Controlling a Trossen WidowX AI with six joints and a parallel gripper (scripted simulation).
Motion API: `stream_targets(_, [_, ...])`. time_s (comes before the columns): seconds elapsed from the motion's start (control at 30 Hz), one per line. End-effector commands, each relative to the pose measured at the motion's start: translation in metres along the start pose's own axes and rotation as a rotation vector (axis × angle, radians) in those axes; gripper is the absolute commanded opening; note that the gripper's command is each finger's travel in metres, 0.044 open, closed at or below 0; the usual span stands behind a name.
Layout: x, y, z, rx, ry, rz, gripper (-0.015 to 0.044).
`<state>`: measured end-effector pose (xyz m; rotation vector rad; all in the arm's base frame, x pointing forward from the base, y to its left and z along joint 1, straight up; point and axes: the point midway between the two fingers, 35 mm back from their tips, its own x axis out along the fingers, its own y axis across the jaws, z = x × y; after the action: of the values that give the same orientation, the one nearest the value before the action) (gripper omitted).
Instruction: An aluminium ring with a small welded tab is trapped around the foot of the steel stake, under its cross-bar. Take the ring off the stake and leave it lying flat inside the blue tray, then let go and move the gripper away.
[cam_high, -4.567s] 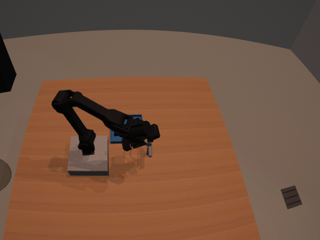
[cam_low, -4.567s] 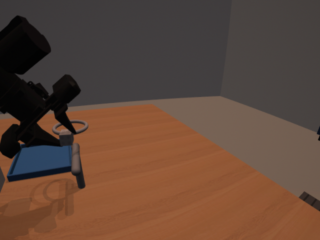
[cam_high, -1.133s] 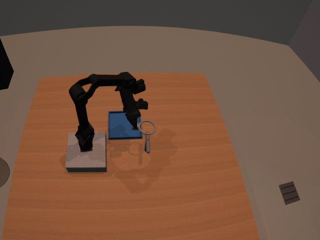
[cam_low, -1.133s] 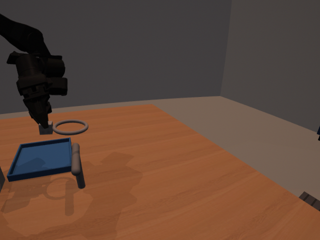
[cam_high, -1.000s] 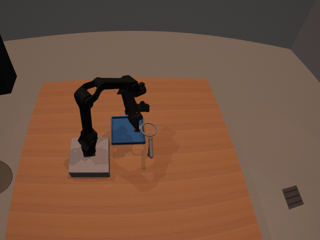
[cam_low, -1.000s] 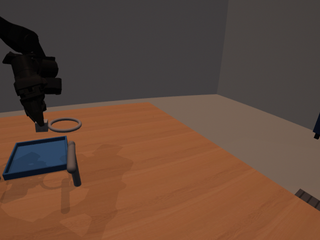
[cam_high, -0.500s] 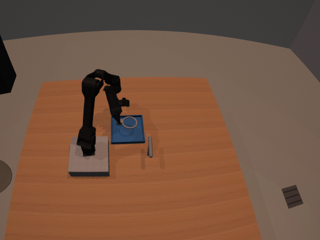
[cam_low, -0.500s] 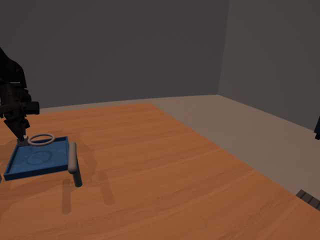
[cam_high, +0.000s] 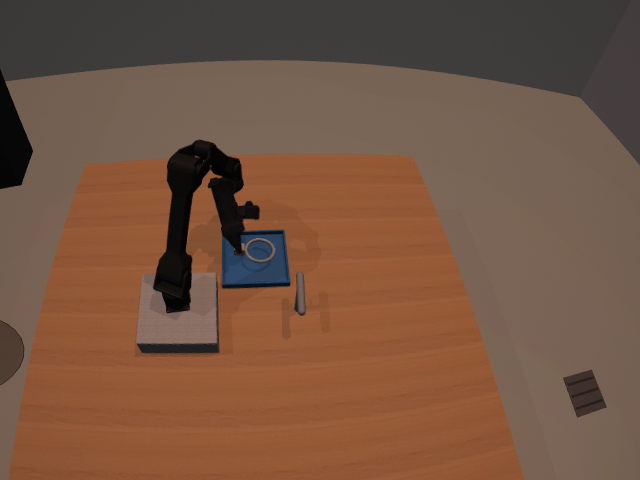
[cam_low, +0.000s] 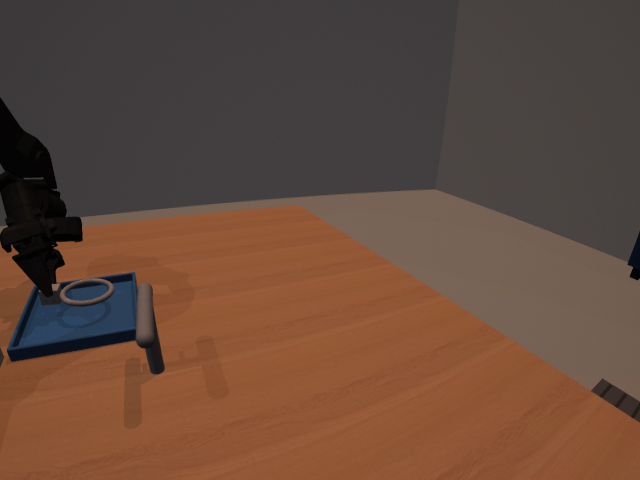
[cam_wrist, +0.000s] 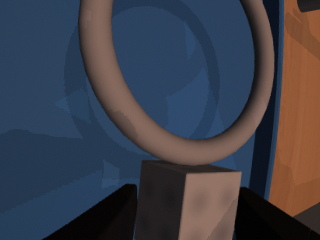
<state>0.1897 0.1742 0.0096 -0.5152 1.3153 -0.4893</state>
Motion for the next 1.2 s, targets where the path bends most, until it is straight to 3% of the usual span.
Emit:
stream_targets(0.0, [-0.002,-0.001,0.001,0.002,-0.002,0.004,0.0157])
stream_targets(0.37, [-0.01,-0.006,0.003,0.002,-0.002,0.004,0.044])
stream_targets(0.57, [-0.076,-0.061,0.016,0.002,-0.001,0.004,0.044])
stream_targets(1.17, [-0.077,-0.059,0.018,0.011,-0.008,0.019,0.044])
